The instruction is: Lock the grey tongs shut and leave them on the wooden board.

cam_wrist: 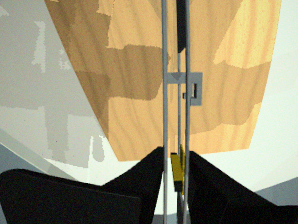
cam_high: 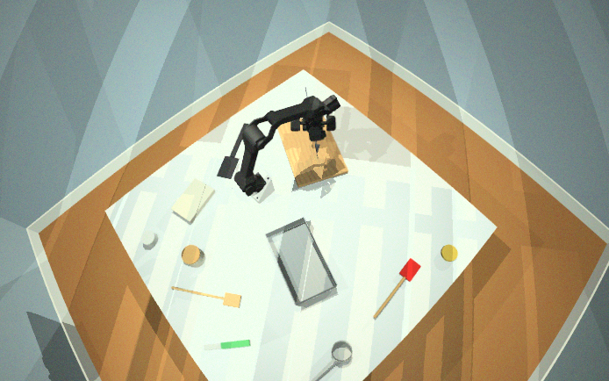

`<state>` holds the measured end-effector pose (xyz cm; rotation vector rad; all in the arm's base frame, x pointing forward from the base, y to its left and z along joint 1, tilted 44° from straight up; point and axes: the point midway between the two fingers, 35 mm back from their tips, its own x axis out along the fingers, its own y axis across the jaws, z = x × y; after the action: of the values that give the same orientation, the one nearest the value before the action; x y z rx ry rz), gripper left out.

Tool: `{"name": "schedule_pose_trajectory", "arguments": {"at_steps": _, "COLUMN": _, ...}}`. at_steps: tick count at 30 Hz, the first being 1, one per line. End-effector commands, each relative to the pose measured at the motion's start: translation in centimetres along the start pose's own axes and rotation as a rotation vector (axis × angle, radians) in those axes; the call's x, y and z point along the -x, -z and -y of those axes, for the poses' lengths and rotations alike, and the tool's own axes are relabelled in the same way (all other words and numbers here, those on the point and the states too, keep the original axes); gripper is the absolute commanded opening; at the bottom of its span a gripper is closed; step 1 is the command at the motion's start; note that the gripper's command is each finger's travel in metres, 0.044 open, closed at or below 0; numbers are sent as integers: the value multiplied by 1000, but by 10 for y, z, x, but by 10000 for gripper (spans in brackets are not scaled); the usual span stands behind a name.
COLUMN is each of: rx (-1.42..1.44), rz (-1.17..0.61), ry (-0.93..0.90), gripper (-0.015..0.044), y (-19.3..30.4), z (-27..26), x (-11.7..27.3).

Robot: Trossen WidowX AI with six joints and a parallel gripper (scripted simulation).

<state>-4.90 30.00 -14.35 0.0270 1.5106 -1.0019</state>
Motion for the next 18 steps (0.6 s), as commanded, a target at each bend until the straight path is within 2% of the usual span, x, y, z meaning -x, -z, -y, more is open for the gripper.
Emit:
{"name": "schedule_pose_trajectory", "arguments": {"at_steps": 1, "rx": 6, "rz": -99, "ry": 0, "gripper": -150, "y": 1, "z": -1, "x": 4}}
{"name": "schedule_pose_trajectory", "arguments": {"at_steps": 18, "rx": 23, "rz": -505, "ry": -3, "gripper": -150, "y": -10, "z": -1, "x": 10}}
